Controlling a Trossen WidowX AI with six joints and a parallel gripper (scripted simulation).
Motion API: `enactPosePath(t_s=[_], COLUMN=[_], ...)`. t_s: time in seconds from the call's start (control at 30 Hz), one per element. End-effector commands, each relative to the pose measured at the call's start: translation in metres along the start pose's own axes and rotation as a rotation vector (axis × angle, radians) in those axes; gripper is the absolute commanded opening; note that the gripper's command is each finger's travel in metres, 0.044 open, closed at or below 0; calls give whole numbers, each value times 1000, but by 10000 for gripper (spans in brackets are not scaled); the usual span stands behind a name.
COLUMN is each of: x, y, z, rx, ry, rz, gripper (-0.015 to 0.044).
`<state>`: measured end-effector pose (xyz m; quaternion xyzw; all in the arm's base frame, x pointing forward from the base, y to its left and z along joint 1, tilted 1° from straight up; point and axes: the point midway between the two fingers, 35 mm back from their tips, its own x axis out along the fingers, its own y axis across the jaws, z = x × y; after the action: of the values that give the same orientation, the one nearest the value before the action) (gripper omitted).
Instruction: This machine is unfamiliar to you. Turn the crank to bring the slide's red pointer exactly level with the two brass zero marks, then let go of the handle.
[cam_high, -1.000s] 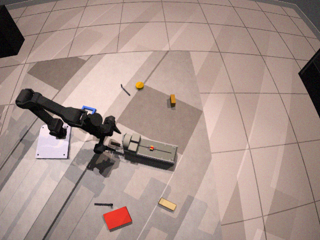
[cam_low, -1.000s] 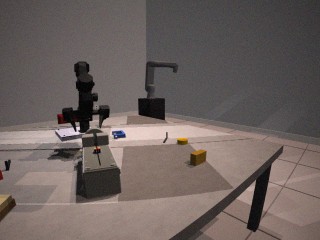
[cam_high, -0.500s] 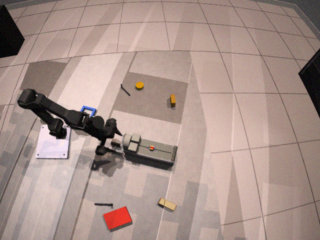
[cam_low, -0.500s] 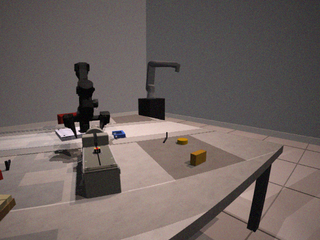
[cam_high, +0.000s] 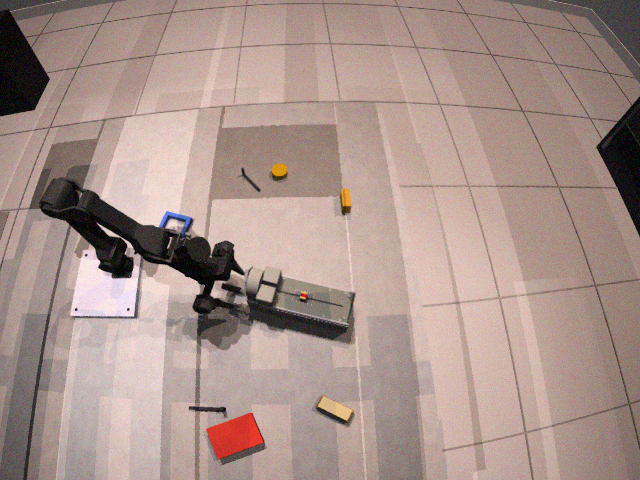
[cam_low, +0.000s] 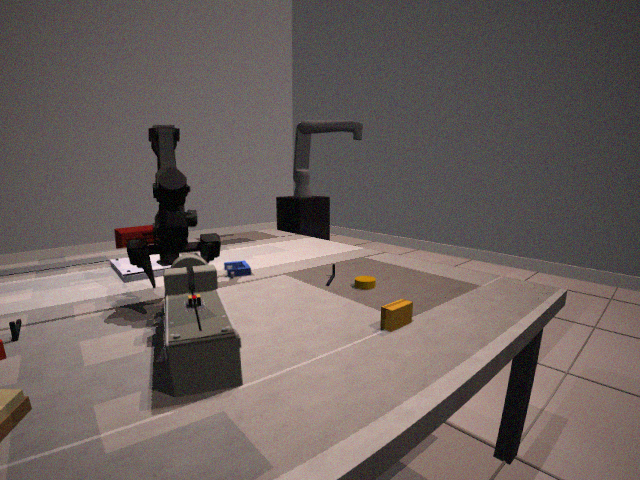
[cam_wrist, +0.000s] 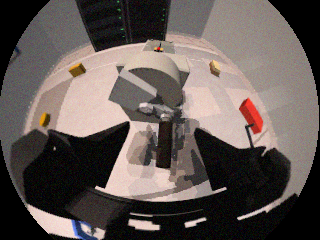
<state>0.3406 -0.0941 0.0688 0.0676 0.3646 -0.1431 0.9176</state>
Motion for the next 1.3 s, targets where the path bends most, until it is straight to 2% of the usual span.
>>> enactPosePath(t_s=[0.0, 0.17, 0.73, 1.27], x=[6, 8, 8, 6], y=[-1, -1, -1, -2], z=[-10, -13, -13, -10], rx=[-2, -2, -2, -2], ry=[17, 17, 17, 17], rz=[-7, -7, -7, -7], gripper=[440, 440, 0, 0])
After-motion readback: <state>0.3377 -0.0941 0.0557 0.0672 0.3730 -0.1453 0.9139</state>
